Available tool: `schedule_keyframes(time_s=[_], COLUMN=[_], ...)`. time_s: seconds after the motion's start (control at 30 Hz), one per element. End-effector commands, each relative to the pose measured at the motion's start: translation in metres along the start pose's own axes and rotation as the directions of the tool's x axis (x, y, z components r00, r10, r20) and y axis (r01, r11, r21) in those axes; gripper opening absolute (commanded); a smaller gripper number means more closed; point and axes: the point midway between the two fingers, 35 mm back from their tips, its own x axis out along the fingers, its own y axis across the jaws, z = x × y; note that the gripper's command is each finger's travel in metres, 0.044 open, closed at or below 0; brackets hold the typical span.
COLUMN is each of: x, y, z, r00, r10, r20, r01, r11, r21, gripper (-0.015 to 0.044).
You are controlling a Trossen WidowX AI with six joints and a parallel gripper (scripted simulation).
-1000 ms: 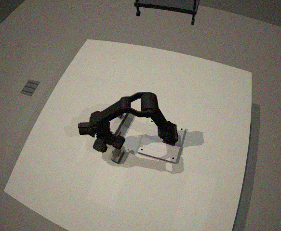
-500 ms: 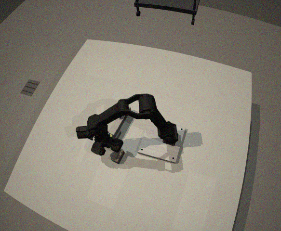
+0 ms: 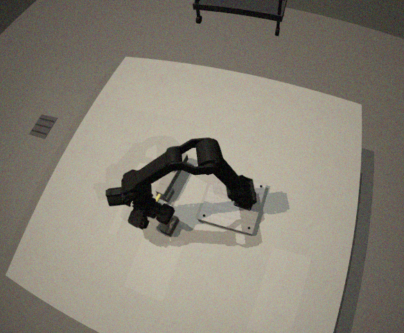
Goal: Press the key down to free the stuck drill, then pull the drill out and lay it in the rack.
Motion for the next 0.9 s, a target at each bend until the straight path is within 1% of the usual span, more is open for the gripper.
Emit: schedule_keyframes(time_s=[0.0,0.5,0.87], x=[0.0001,0.0007,0.0014], y=[-0.0002,-0.0012,-0.0025], z=[-0.0012,-0.0045,-0.0089], r00=[1.000,1.000,1.000], r10=[0.000,-0.004,-0.004], r20=[0.000,0.004,0.004], r01=[0.000,0.004,0.004], r11=[1.000,1.000,1.000], r21=[0.001,0.003,0.003], gripper=[0.0053,0.0440,0.0440])
